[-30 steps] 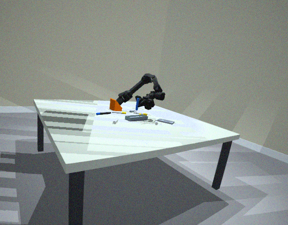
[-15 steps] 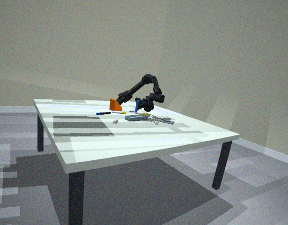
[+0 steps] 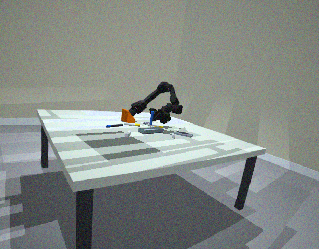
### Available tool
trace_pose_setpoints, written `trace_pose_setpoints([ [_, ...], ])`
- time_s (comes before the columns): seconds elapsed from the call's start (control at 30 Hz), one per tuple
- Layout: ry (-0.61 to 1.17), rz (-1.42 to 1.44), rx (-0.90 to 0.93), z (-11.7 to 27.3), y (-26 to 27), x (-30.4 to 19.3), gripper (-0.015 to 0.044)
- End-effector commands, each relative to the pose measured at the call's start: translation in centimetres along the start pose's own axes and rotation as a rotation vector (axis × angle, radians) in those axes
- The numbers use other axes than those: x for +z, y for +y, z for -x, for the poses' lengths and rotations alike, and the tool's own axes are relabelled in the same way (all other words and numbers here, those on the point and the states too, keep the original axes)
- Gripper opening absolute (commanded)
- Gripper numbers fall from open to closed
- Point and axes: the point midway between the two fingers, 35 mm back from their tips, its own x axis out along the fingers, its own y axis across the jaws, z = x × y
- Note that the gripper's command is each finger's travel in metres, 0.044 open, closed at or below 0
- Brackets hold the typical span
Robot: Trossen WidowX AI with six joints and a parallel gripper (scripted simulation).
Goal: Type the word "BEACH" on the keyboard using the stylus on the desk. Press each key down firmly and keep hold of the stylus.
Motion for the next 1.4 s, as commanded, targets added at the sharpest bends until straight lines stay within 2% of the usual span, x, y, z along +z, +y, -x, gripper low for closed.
trace_pose_setpoints([
  [0.0, 0.002, -0.007, 0.000, 0.0, 0.0, 0.0, 0.0081],
  [0.93, 0.001, -0.007, 0.000, -0.8, 0.0, 1.5, 0.0081],
  [1.37, 0.002, -0.007, 0.000, 0.0, 0.0, 0.1, 0.0081],
])
